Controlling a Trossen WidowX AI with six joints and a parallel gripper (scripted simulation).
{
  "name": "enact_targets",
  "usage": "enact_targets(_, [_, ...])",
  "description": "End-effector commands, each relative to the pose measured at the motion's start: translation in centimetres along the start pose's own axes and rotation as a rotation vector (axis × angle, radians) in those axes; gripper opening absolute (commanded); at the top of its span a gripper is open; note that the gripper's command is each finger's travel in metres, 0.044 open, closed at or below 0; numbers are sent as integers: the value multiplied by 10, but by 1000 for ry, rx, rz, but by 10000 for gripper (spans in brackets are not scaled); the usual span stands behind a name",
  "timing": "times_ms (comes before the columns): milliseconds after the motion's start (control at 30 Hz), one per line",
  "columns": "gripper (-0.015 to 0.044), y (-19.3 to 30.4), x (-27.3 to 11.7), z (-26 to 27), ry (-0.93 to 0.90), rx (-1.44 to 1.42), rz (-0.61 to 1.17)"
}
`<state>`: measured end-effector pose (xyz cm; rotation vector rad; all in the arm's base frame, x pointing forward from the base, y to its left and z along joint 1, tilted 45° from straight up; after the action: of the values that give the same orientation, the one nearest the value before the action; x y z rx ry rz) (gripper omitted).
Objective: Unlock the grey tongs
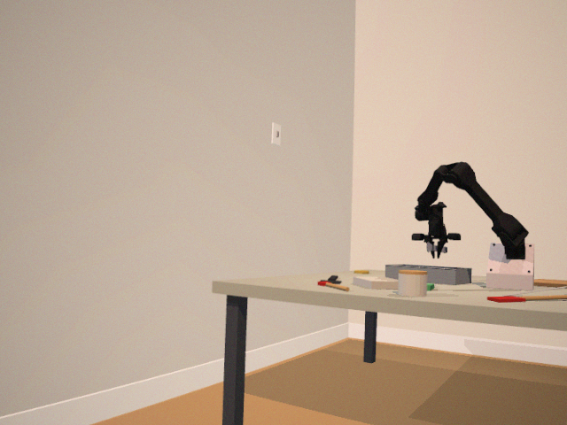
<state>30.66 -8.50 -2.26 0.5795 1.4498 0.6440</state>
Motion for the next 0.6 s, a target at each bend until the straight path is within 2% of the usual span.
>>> enact_targets(0, [-150,5,-63,-1,-23,-19,-17])
enact_targets(567, [-150,3,-60,-4,-15,-1,-3])
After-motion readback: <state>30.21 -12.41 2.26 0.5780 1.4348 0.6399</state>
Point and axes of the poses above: the point midway between the two fingers, 35 mm back from their tips, its own x axis out along the fingers, its own z axis across the jaws, y = z × x, the point moved 3 cm from there along -x, back along the fingers, and after that the axes turned 6 degrees about -x, right-handed, at the moved point
